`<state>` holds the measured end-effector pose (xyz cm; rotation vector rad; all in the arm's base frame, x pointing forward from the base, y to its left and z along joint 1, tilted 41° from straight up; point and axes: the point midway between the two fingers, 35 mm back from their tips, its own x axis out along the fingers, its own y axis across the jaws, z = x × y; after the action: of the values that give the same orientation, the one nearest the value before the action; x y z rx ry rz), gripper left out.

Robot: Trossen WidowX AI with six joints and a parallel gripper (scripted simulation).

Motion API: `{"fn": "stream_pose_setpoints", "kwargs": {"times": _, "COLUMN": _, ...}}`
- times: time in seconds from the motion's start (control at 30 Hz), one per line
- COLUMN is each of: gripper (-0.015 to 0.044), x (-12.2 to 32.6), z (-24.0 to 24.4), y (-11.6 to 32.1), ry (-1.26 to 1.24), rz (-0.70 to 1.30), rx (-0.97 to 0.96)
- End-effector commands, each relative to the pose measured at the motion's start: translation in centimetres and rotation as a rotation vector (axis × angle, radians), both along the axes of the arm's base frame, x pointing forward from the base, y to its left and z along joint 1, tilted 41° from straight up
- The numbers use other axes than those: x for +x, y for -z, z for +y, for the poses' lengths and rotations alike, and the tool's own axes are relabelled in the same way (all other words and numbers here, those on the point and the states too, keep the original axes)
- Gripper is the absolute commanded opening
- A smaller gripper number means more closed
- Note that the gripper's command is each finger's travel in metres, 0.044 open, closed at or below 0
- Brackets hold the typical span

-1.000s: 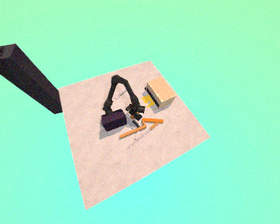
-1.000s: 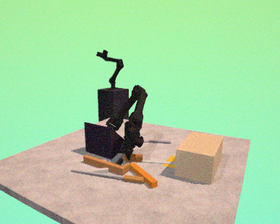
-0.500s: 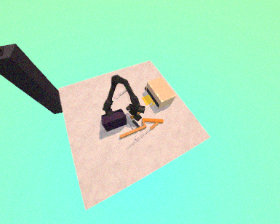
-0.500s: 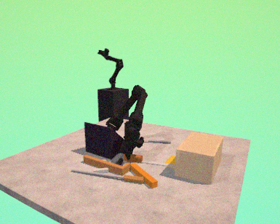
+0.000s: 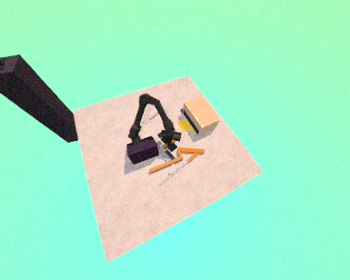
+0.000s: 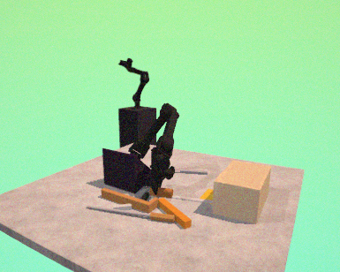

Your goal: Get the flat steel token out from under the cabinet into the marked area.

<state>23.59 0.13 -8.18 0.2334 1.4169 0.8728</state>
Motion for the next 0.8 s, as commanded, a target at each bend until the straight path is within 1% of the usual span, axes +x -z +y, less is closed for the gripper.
{"fn": "stream_pose_setpoints", "kwargs": {"times": 0.0, "gripper": 0.0253, "x": 0.02, "z": 0.00, "y": -0.01, "ry": 0.000, "rz": -0.001, "rx": 0.000}}
{"fn": "stream_pose_setpoints", "kwargs": {"times": 0.03, "gripper": 0.0270, "x": 0.02, "z": 0.00, "y": -0.01, "ry": 0.000, "rz": -0.001, "rx": 0.000}}
{"fn": "stream_pose_setpoints", "kwargs": {"times": 0.57, "gripper": 0.0270, "x": -0.23, "z": 0.29, "y": 0.43, "ry": 0.002, "rz": -0.004, "rx": 0.001}}
{"fn": "stream_pose_setpoints", "kwargs": {"times": 0.73, "gripper": 0.0139, "x": -0.06, "z": 0.11, "y": 0.25, "ry": -0.002, "rz": -0.008, "rx": -0.003}}
{"fn": "stream_pose_setpoints", "kwargs": {"times": 0.77, "gripper": 0.0132, "x": -0.06, "z": 0.11, "y": 0.25, "ry": -0.002, "rz": -0.008, "rx": -0.003}}
